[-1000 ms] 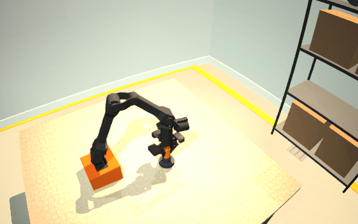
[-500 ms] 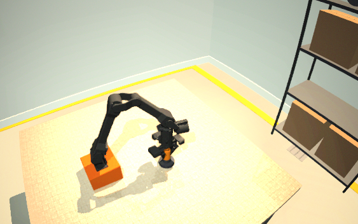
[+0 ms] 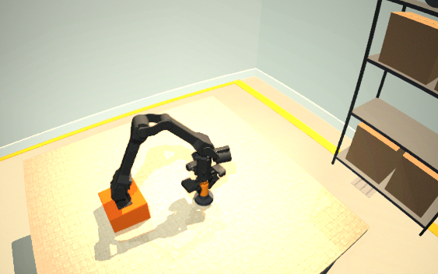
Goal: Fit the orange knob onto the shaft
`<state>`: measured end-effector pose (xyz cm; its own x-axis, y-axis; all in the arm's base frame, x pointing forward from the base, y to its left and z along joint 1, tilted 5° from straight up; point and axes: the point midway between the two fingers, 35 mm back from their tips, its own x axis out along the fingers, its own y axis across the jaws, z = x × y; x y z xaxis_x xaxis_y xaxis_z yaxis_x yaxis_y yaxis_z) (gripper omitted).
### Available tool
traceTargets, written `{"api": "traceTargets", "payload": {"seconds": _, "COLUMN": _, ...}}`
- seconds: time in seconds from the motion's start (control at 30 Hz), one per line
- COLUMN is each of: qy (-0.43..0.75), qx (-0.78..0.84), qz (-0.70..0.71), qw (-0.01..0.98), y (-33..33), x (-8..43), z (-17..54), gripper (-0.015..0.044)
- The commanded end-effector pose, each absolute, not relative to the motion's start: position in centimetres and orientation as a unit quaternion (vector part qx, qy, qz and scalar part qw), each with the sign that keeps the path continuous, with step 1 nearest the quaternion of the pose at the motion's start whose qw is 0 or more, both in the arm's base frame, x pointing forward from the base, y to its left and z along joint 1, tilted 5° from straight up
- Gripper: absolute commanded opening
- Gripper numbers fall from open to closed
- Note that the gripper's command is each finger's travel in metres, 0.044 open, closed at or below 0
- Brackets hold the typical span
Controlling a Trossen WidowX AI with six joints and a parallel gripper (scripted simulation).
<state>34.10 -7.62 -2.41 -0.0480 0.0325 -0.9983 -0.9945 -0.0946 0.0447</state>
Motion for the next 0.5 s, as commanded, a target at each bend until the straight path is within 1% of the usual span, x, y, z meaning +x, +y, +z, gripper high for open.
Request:
{"api": "traceTargets", "payload": {"seconds": 0.0, "qy": 0.479, "qx": -0.502, "qz": 0.543, "qw": 0.473, "y": -7.6, "x": 34.1, "z": -2.4, "gripper": 0.0341}}
{"api": "traceTargets", "payload": {"seconds": 0.13, "qy": 0.479, "qx": -0.502, "qz": 0.543, "qw": 0.473, "y": -7.6, "x": 34.1, "z": -2.4, "gripper": 0.0440}}
{"api": "traceTargets", "payload": {"seconds": 0.37, "qy": 0.479, "qx": -0.502, "qz": 0.543, "qw": 0.473, "y": -7.6, "x": 34.2, "z": -2.1, "gripper": 0.0440}}
{"api": "traceTargets", "payload": {"seconds": 0.47, "qy": 0.479, "qx": -0.503, "qz": 0.543, "qw": 0.473, "y": -7.9, "x": 34.7, "z": 2.4, "gripper": 0.0440}}
